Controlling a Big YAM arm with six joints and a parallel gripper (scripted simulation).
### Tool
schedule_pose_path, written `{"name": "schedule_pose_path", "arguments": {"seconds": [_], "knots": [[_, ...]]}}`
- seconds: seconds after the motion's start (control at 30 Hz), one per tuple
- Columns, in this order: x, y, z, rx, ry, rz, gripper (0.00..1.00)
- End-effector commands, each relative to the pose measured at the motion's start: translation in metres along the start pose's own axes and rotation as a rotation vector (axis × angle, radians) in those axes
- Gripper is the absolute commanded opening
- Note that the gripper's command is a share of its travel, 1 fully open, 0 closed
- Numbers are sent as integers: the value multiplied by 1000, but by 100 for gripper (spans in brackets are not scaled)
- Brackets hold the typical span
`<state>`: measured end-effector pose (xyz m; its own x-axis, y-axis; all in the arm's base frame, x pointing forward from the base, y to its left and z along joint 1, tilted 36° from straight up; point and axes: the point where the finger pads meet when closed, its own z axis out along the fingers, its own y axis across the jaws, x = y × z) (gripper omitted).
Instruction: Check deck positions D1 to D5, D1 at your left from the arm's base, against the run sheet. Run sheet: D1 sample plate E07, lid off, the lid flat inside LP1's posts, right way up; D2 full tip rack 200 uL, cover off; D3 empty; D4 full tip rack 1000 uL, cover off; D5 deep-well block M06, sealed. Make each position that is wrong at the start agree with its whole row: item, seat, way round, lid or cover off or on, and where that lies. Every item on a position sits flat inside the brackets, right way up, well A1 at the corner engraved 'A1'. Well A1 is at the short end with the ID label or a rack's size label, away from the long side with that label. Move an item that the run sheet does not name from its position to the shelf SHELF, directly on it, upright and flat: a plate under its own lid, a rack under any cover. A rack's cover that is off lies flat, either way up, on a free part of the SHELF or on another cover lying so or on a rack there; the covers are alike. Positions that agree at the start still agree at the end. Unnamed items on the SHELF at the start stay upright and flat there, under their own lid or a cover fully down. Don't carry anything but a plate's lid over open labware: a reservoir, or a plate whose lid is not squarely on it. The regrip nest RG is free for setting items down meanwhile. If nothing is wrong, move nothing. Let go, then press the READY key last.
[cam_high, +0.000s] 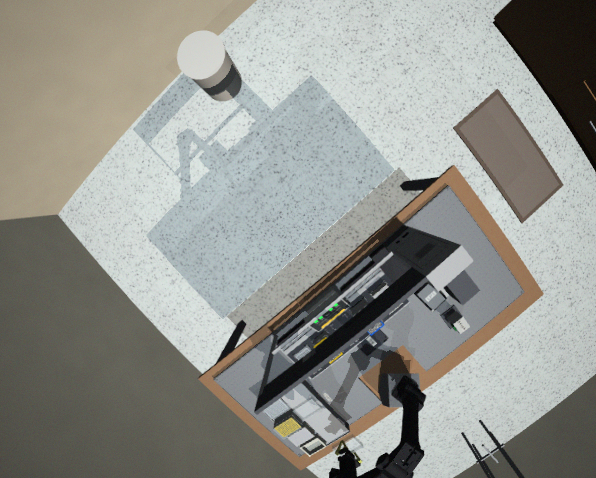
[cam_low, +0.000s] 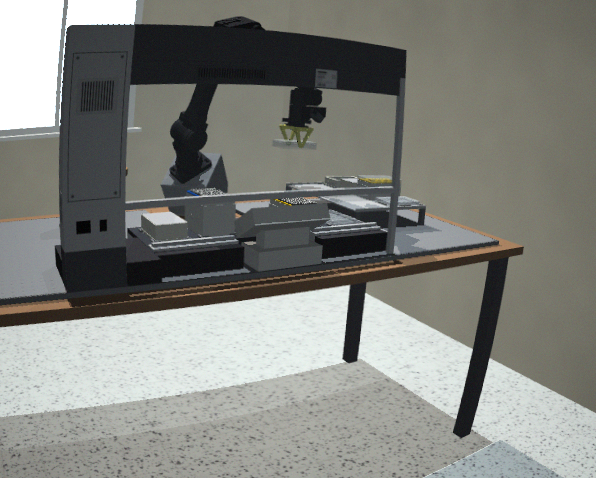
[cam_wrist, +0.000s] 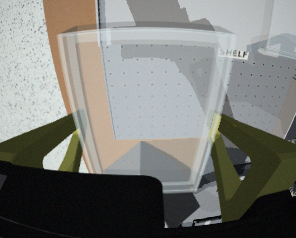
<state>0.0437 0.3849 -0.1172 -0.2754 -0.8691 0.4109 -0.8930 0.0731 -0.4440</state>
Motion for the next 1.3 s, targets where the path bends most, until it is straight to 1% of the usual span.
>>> {"name": "schedule_pose_path", "arguments": {"seconds": [0.0,0.1,0.17,0.2,0.23,0.5,0.53,0.57,0.63,0.67,0.77,0.8,0.83,0.93,1.27], "knots": [[-41,-5,-26,-23,-59,18,0],[-56,-5,-26,-23,-60,18,0],[-56,-5,-26,-23,-60,18,0],[-61,-6,-47,-30,-100,21,0],[-65,-3,-28,-20,-63,12,0],[-105,-6,-27,-23,-60,19,0],[-105,-5,-27,-24,-60,19,0],[-105,-10,-50,-32,-100,28,0],[-104,-1,-54,-26,-109,17,0],[-105,-1,-54,-28,-116,19,0],[-106,-1,-52,-28,-115,21,0],[-106,3,-41,-22,-95,13,0],[-105,5,-37,-20,-88,11,0],[-106,2,-44,-24,-101,15,0],[-106,2,-44,-24,-102,16,0]]}}
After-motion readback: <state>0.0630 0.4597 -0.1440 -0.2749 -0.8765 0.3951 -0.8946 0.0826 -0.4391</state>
